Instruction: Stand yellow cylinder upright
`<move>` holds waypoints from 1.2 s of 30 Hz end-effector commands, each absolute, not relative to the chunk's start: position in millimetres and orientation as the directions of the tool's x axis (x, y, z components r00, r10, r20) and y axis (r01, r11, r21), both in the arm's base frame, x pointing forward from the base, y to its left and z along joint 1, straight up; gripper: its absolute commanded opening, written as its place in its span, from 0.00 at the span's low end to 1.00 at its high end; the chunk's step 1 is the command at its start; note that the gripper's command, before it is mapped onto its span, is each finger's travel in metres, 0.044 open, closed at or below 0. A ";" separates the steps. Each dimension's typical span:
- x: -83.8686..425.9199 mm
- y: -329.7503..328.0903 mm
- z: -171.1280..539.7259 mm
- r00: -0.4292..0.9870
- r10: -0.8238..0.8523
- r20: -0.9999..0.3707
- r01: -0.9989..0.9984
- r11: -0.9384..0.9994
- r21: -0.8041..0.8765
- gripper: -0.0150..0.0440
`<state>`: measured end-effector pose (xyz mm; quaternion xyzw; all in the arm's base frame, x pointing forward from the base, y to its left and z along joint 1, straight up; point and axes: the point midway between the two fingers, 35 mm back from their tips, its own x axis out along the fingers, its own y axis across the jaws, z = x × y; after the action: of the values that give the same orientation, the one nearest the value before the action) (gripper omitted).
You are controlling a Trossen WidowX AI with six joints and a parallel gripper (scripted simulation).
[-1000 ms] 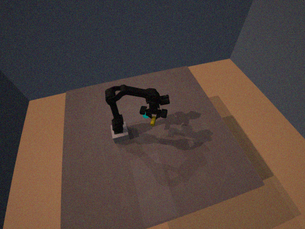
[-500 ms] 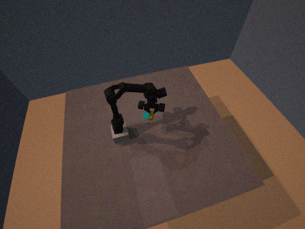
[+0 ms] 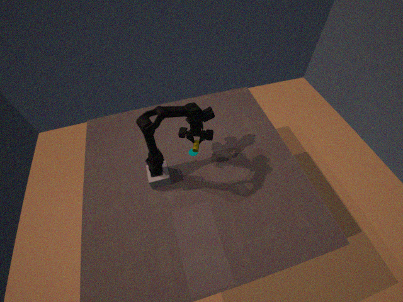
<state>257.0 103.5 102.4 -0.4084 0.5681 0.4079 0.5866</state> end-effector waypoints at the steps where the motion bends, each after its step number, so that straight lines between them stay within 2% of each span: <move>1: 252.3 113.8 103.4 0.021 0.011 -1.000 -0.944 0.330 -0.017 0.43; 15: 236.6 145.2 104.8 0.020 0.018 -1.000 -0.950 0.311 -0.014 0.43; 36: 249.3 152.9 86.5 0.042 0.170 -0.985 -0.926 0.376 0.025 0.43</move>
<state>248.6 152.0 89.3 -0.3619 0.5405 0.4322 0.6245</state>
